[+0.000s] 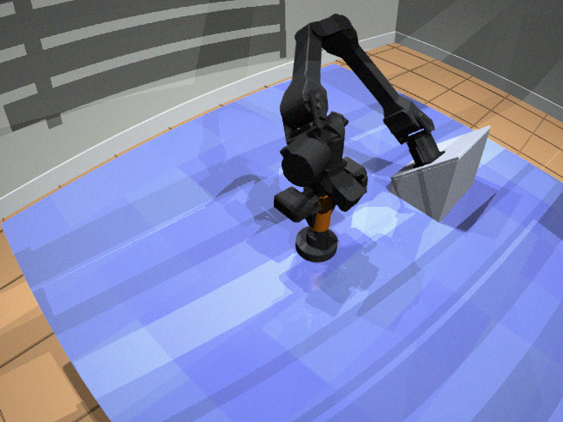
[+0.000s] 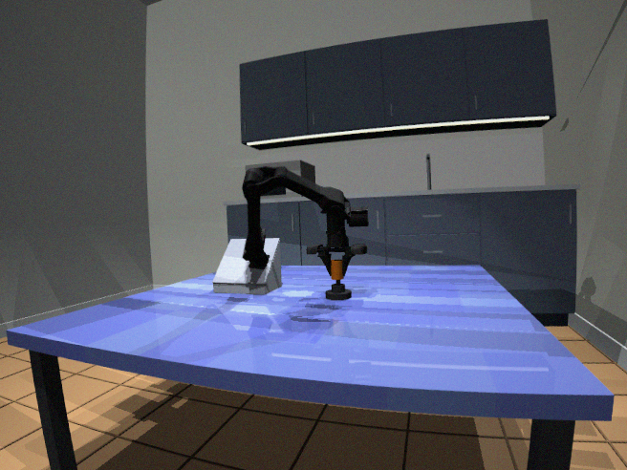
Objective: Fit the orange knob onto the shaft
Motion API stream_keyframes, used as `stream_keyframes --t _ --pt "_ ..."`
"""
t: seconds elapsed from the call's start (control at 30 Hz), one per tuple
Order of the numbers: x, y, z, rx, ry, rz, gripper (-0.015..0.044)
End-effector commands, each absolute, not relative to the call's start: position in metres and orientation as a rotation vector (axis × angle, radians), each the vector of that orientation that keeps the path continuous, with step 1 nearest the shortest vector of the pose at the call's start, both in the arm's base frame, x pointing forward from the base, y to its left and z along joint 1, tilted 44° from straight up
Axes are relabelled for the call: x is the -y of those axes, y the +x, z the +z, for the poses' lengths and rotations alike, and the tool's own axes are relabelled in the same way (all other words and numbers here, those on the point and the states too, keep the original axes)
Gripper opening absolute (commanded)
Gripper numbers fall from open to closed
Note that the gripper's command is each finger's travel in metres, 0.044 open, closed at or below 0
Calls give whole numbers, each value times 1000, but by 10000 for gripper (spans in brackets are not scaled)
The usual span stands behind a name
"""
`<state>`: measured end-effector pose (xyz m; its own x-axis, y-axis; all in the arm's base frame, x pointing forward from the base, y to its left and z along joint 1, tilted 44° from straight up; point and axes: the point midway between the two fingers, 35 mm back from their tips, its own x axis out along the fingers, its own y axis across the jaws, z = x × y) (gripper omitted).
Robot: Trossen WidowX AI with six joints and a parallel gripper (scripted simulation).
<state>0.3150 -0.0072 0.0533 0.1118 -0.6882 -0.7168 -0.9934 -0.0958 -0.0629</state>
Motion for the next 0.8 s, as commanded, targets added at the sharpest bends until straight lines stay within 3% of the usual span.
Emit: stream_keyframes --t 0.0,0.5,0.77 --pt "8 316 52 -1627 -1850 722 0" --pt "5 317 55 -1626 -1856 730 0" --pt "6 318 54 -1603 -1994 923 0"
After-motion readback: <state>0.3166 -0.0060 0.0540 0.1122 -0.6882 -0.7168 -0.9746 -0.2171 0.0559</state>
